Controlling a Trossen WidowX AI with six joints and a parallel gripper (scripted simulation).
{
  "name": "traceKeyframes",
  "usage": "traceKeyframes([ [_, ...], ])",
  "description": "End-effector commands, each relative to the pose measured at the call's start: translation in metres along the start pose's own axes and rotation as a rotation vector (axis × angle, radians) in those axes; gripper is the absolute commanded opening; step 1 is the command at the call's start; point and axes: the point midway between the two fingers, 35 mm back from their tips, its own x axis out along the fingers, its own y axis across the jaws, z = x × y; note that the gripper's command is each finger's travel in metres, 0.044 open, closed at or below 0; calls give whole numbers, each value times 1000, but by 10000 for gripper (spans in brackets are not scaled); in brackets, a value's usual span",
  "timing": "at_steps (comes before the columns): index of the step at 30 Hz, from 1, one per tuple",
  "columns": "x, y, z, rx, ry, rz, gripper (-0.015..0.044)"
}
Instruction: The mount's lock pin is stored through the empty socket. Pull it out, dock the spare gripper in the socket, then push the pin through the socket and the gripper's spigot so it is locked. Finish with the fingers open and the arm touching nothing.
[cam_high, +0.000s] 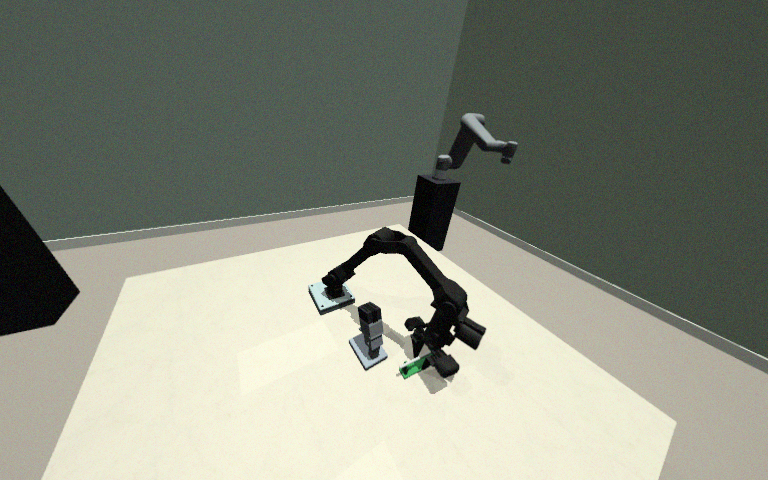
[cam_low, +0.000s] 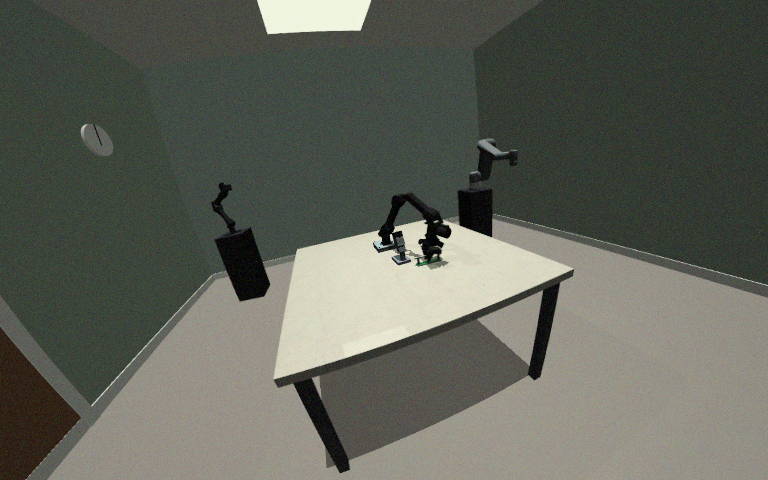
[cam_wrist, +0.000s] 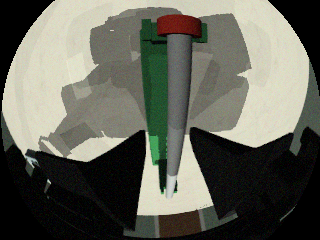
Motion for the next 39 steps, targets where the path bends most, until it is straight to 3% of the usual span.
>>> traceKeyframes([
  [1,2,0,0,-6,6,1,180],
  [3,2,0,0,-6,6,1,180],
  [10,2,0,0,-6,6,1,0],
  [21,-1,0,-1,-6,6,1,0],
  [39,-48,-1,-12,-6,6,1,0],
])
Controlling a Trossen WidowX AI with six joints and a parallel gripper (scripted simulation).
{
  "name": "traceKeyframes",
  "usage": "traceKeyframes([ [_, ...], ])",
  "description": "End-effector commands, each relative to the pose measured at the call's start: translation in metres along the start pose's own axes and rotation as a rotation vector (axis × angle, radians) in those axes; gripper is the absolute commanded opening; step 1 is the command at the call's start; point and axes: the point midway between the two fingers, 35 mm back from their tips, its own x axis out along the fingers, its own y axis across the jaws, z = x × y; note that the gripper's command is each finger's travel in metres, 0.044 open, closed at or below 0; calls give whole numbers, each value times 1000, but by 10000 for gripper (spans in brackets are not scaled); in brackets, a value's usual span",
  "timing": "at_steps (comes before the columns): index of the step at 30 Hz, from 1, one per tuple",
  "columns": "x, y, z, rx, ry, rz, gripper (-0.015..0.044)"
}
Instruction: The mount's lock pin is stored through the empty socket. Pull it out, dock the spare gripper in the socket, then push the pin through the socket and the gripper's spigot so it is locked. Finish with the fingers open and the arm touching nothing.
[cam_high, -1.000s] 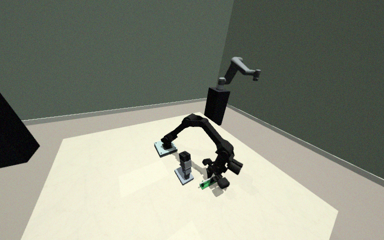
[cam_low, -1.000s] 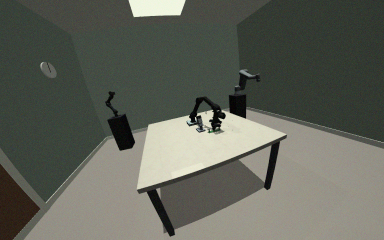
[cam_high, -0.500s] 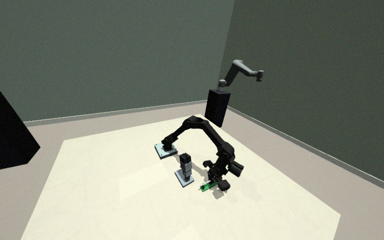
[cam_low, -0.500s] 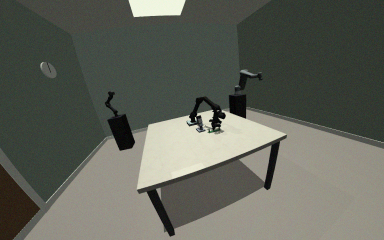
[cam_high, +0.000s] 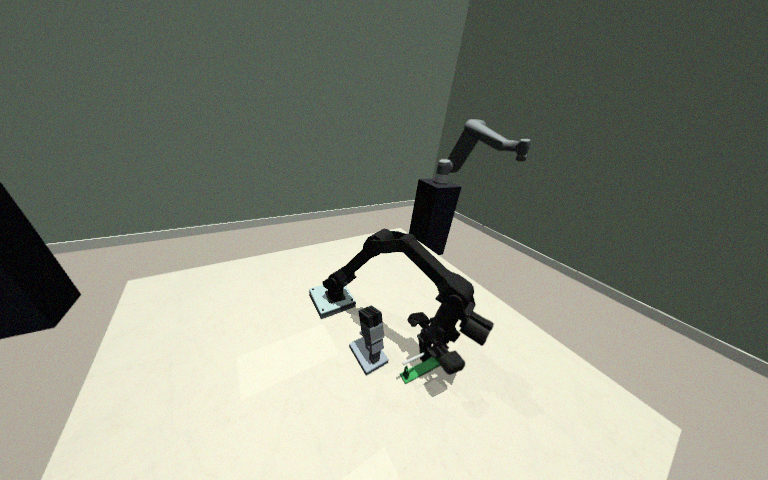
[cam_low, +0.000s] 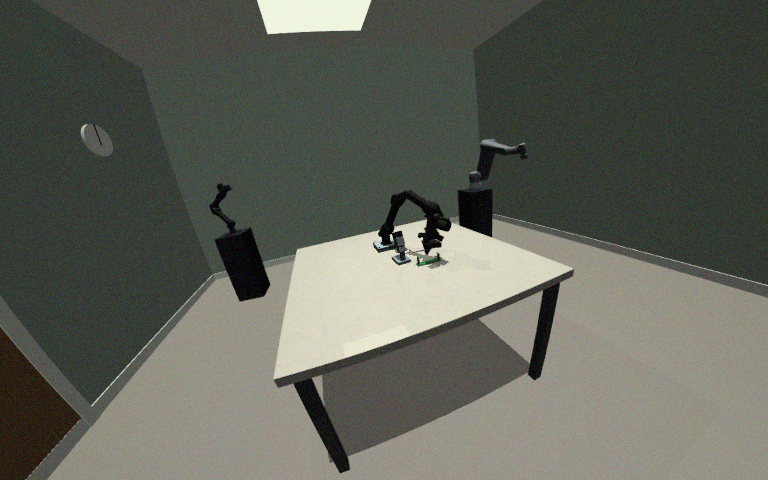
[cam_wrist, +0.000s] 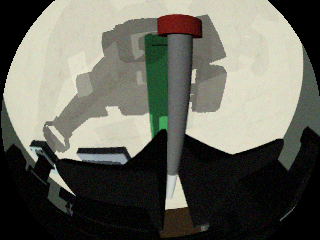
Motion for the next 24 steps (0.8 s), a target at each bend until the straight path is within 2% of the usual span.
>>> traceKeyframes([
  [1,-13,0,-4,-3,0,-8,0],
  [7,-28,1,-8,-3,0,-8,0],
  [24,-25,10,-6,-21,-4,-8,0],
])
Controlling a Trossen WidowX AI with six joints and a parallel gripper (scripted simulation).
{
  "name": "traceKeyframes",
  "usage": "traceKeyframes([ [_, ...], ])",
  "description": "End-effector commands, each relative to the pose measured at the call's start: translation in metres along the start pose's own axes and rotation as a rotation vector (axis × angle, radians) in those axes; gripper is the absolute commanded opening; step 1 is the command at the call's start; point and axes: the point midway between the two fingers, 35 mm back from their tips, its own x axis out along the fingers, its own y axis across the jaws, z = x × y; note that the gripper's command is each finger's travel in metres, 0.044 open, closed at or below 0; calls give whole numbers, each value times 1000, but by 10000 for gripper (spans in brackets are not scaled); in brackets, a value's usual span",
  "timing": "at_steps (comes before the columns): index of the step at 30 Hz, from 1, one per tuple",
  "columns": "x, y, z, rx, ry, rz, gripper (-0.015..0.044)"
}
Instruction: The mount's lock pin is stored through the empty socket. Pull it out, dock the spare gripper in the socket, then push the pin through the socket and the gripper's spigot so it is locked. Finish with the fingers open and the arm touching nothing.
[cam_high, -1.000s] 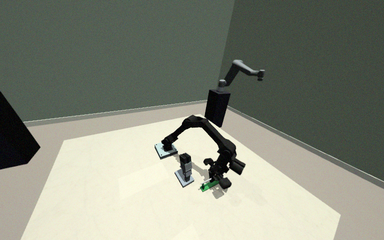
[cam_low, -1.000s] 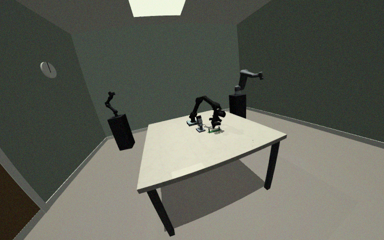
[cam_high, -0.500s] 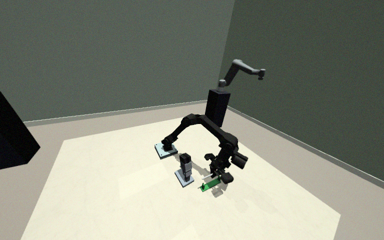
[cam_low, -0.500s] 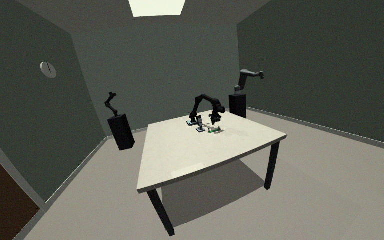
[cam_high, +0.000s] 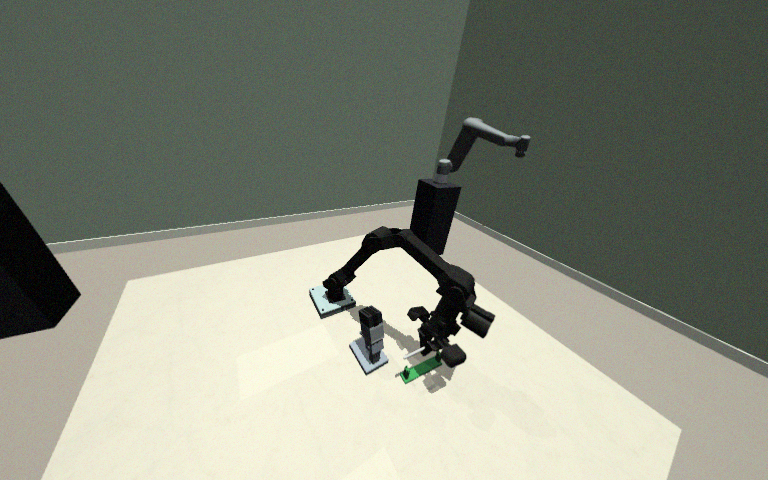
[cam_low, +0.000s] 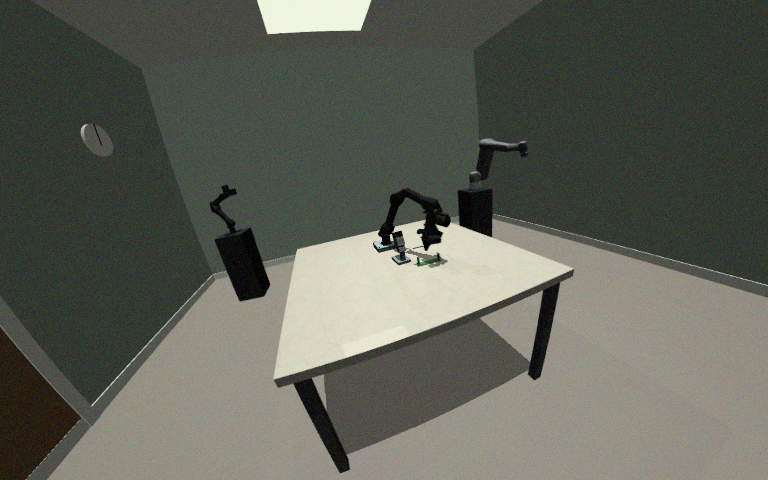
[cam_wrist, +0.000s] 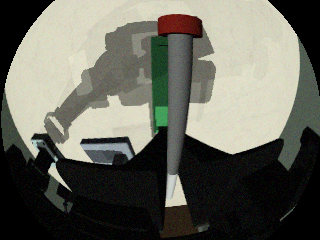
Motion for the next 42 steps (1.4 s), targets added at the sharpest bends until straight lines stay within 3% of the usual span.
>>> traceKeyframes([
  [1,-5,9,0,0,-2,-4,0],
  [34,-21,101,-10,-65,-5,-12,0],
  [42,1,100,-3,-67,-7,-10,0],
])
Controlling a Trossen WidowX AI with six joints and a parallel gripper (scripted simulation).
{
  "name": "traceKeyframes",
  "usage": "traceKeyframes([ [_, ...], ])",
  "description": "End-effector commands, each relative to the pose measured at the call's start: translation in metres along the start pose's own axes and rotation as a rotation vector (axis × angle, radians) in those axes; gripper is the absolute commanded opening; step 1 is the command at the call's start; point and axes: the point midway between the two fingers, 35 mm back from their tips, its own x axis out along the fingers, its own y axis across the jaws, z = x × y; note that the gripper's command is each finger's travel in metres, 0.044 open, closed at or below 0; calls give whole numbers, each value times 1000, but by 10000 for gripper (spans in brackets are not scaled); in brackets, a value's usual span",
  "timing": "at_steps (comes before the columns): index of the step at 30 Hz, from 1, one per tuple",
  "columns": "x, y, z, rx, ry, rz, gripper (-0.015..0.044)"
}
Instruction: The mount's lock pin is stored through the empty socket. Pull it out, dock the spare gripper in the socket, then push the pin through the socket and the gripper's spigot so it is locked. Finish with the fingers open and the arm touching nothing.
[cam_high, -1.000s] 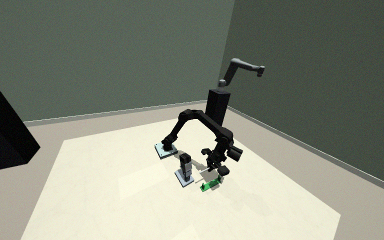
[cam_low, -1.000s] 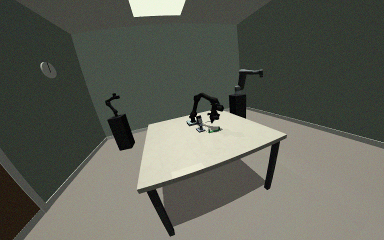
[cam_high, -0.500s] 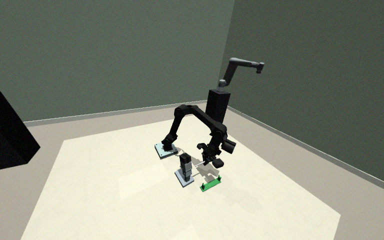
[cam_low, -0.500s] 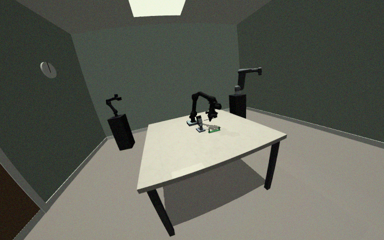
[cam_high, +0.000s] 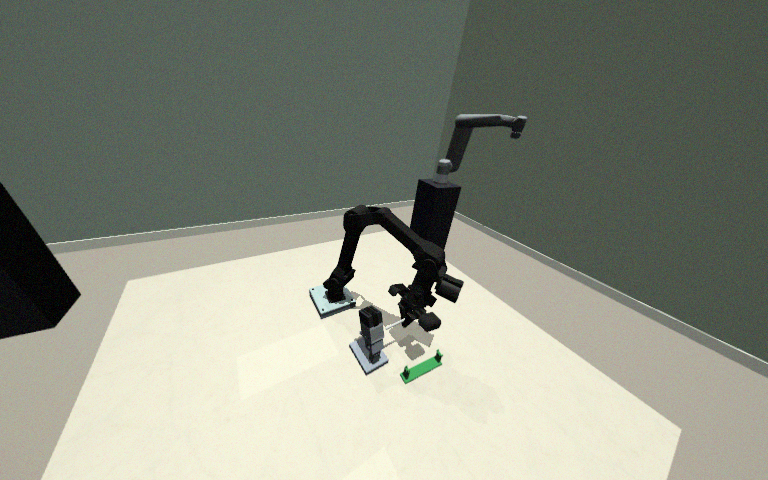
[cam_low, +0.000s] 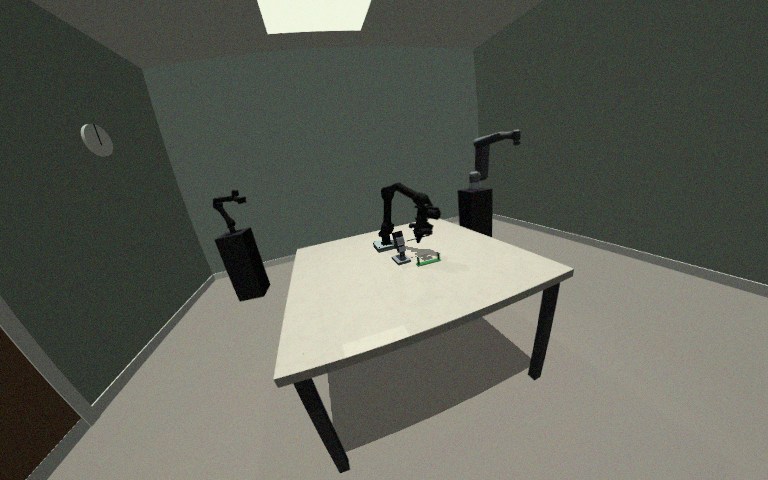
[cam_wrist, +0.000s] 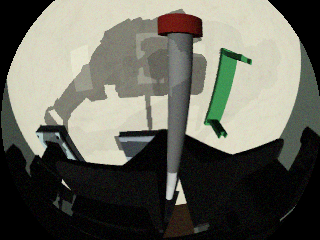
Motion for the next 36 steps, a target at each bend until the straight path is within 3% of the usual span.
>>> traceKeyframes([
  [1,16,2,4,1,0,11,0],
  [10,42,3,11,0,-2,4,0],
  [36,42,2,-5,0,-3,5,0],
])
